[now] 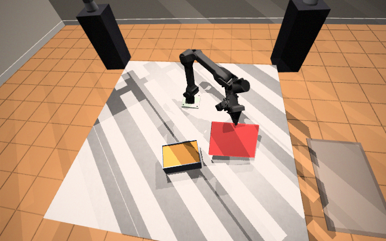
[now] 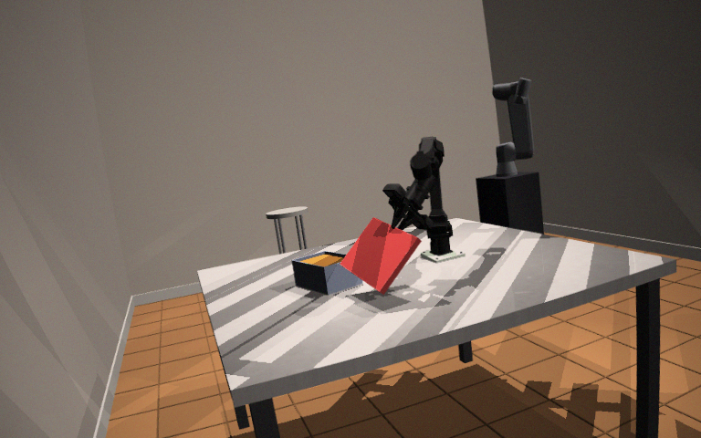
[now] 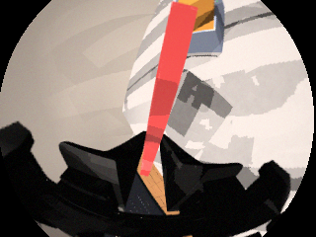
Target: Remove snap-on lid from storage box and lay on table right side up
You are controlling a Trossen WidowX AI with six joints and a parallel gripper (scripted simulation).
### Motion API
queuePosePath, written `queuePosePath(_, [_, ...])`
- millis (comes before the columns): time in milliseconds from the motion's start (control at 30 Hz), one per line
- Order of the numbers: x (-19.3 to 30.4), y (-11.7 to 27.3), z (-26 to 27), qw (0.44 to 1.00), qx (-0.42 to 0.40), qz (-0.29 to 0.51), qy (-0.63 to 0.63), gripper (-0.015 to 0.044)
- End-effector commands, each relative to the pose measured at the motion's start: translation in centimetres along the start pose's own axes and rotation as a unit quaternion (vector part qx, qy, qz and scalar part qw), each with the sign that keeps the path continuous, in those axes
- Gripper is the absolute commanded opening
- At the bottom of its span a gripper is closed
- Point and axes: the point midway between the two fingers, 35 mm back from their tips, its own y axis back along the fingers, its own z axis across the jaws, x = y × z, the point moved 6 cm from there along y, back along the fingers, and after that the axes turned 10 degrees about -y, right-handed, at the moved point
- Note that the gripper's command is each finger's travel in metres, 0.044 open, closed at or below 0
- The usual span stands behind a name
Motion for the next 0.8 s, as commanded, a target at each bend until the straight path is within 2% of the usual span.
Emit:
queuePosePath(0, [-0.1, -0.2, -0.3, 1.0, -0.003, -0.003, -0.002, 0.0])
queuePosePath(767, [-0.3, -1.4, -1.6, 1.0, -0.003, -0.003, -0.002, 0.0])
